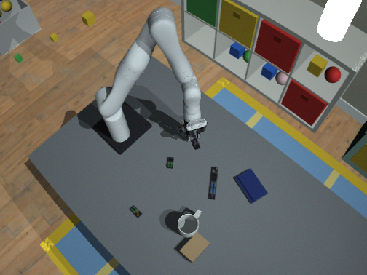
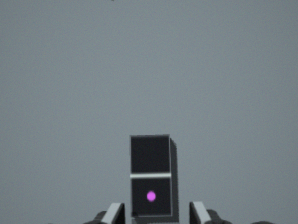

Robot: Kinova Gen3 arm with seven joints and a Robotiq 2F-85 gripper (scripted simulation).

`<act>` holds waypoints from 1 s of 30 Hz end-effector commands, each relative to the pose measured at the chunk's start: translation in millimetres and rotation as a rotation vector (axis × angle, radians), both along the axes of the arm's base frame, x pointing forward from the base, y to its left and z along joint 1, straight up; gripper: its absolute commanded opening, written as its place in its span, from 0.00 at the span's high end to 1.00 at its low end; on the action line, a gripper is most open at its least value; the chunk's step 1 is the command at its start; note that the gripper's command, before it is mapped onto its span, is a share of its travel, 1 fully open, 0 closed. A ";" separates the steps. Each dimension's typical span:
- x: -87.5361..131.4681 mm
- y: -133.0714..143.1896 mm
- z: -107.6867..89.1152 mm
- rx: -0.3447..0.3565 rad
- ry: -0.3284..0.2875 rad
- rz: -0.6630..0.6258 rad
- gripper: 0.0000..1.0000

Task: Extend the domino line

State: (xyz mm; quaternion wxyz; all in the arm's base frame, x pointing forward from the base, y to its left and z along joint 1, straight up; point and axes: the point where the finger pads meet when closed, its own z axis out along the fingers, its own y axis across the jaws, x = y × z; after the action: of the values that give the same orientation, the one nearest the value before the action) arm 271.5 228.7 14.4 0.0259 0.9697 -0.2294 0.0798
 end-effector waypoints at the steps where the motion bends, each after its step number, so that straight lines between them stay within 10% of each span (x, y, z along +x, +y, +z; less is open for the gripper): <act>1: 1.1 3.3 11.2 0.008 -0.006 -0.002 0.53; 30: 1.2 3.6 22.5 0.022 0.020 -0.002 0.53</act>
State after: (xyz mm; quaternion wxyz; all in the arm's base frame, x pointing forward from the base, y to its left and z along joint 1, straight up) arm 270.4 232.5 32.6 0.0208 0.9707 -0.2281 0.0721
